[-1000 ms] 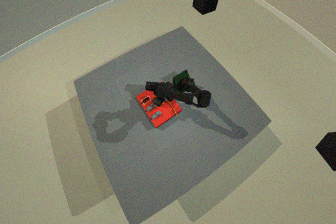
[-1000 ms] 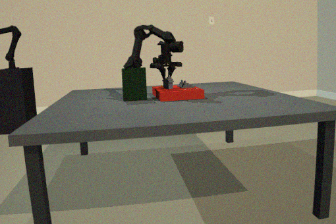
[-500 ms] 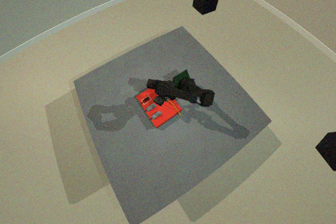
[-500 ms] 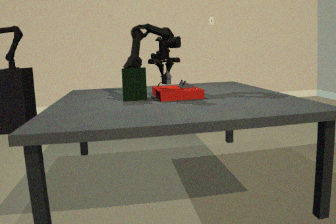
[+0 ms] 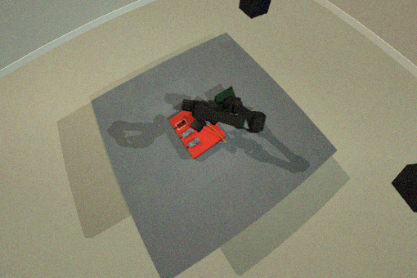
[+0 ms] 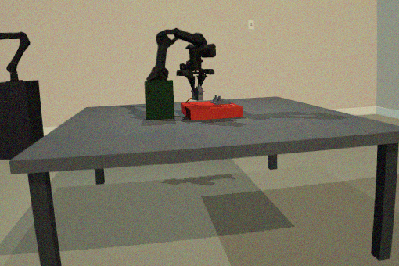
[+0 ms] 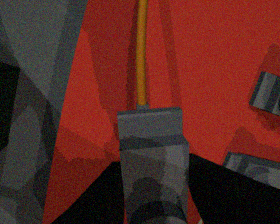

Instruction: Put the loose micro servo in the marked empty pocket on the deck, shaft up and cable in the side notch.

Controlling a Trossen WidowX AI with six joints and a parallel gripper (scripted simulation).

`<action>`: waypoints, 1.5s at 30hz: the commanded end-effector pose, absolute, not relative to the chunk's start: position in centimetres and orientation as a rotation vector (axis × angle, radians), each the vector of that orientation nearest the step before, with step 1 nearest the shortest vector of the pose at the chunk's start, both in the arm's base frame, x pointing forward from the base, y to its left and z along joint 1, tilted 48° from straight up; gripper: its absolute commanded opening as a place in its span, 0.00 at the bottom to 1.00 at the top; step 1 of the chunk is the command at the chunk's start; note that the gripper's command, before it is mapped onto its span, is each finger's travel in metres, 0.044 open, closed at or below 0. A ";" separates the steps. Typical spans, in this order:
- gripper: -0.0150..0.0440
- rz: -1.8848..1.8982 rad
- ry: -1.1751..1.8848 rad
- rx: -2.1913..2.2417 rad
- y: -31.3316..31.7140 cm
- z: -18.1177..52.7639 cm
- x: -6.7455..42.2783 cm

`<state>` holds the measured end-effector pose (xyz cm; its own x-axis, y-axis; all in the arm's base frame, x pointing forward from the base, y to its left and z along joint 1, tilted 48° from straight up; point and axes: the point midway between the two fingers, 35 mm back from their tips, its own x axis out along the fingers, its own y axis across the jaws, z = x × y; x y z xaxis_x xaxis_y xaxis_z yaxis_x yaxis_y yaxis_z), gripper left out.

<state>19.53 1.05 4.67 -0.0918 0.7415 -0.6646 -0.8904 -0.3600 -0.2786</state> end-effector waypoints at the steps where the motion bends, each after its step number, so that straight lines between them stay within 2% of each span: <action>1: 0.25 1.714 0.228 -0.911 0.7 4.5 21.4; 11: 0.25 1.714 0.228 -0.912 0.3 3.9 22.6; 35: 0.25 1.713 0.230 -0.917 -5.3 -2.3 23.5; 45: 0.25 1.638 0.438 -0.727 -5.3 -2.3 23.5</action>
<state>23.26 -4.99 -2.24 -0.0783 0.7431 -0.6646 -0.9487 -0.2604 -0.1793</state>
